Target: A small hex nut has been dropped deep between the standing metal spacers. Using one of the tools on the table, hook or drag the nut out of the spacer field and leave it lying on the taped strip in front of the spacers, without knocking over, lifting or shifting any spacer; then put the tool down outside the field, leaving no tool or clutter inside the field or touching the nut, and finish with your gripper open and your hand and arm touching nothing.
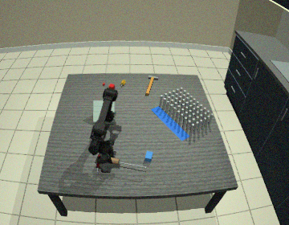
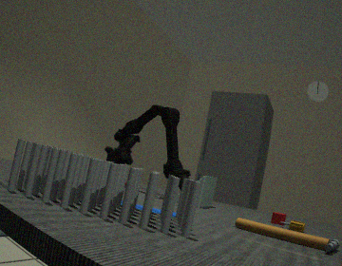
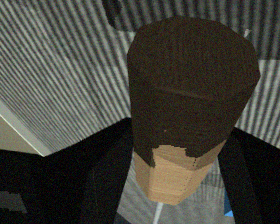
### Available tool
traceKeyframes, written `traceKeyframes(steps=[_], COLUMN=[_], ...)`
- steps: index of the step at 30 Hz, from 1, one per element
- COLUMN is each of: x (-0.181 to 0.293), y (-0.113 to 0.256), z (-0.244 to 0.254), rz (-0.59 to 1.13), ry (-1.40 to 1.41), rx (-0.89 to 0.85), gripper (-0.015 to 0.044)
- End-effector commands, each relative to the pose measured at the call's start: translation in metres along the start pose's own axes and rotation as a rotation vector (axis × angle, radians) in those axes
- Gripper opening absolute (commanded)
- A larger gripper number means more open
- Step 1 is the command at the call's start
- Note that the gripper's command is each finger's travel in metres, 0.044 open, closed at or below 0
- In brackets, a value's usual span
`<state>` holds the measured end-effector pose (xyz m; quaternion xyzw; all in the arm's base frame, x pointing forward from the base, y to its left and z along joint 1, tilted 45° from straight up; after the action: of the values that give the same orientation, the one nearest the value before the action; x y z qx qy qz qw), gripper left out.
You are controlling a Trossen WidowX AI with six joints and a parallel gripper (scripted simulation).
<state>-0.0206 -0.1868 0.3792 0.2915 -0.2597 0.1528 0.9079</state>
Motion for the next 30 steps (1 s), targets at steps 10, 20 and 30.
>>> traceKeyframes(steps=[10, 20, 30], x=[0.036, 0.062, 0.061], y=[0.061, 0.095, 0.083], z=[0.001, -0.010, -0.010], rz=[0.010, 0.014, 0.018], ry=[0.015, 0.014, -0.008], rx=[-0.008, -0.012, 0.060], gripper=[0.0000, 0.0000, 0.0000])
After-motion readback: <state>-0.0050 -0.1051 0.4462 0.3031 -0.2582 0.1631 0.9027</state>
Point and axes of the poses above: the point midway between the two fingers, 35 mm back from their tips, its own y axis back along the fingers, its own z axis across the jaws, x = y × z, the point moved 10 cm from there along y, back along the fingers, and after that the axes turned 10 degrees about -y, right-handed, at the moved point
